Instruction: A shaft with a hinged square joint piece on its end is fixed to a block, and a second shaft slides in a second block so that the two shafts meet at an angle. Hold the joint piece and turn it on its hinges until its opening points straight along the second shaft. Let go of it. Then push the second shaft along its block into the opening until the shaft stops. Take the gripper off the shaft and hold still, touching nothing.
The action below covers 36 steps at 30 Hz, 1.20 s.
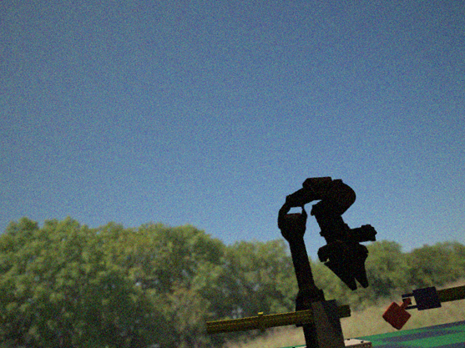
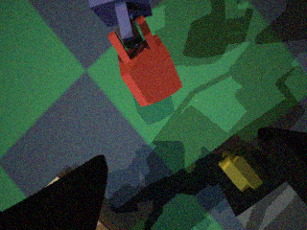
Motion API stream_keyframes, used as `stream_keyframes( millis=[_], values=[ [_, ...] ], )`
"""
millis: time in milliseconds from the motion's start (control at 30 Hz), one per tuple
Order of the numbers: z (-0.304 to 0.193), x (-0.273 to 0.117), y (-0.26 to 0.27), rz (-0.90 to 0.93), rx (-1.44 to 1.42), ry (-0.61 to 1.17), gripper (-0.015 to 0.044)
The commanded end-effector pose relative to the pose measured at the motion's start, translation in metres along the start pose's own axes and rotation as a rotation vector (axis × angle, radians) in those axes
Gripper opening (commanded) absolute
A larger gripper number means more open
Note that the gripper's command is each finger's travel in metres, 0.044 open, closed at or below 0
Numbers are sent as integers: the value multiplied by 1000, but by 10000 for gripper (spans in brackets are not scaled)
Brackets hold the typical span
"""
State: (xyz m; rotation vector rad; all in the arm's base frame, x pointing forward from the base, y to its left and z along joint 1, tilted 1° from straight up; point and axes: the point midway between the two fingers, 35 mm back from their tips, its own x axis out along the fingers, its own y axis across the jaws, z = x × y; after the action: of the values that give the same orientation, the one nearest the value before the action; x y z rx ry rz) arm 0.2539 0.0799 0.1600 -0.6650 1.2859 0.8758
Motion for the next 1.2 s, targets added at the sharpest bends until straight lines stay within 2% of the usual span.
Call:
stream_keyframes(
  millis=[0, 233, 500, 1167],
  values=[
    [-1, 0, 0, -2, -116, -32, 440],
    [-2, 2, 0, -3, -289, -65, 440],
    [-2, 5, -1, -4, -293, -66, 440],
    [-17, 80, -6, -4, -293, -66, 440]
  ],
)
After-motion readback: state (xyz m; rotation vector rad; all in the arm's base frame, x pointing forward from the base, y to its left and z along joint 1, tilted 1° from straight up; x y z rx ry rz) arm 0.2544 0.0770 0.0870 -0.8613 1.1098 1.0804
